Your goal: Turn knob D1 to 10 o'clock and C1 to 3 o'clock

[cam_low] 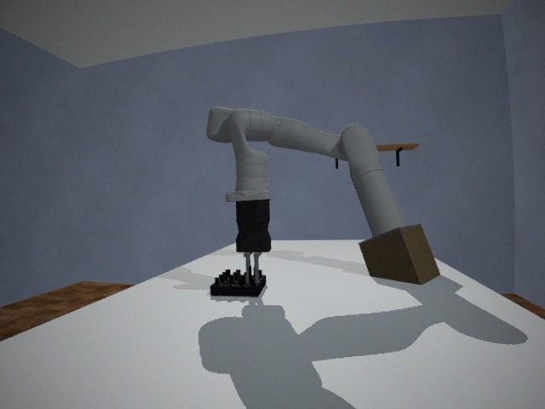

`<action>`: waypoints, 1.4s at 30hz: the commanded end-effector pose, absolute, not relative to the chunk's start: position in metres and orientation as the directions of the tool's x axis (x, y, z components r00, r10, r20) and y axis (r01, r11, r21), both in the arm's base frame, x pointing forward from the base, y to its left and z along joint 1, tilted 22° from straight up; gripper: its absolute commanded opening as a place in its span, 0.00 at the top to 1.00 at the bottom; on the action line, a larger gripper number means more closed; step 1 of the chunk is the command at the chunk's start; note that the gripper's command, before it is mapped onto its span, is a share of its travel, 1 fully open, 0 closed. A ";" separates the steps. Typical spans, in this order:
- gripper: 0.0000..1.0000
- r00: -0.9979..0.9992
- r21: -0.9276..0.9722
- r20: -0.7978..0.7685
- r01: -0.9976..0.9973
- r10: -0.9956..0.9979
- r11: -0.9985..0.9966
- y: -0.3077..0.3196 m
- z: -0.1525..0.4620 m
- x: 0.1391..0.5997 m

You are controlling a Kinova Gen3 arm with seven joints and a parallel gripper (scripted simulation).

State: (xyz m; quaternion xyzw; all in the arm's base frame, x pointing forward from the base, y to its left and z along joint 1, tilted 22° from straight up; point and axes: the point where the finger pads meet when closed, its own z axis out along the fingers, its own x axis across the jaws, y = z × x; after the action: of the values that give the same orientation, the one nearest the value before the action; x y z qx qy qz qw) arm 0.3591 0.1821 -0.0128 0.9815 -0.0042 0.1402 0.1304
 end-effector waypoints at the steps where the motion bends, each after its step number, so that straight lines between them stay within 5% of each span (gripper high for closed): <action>1: 0.70 0.961 0.257 0.274 -0.033 0.040 -0.966 0.183 -0.012 0.359; 42: 0.70 0.895 0.345 0.149 0.352 0.421 -0.870 0.183 -0.012 0.359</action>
State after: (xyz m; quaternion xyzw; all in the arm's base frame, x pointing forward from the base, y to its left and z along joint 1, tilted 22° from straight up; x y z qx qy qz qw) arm 0.3589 0.1820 -0.0129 0.9620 0.1944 0.1112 0.1561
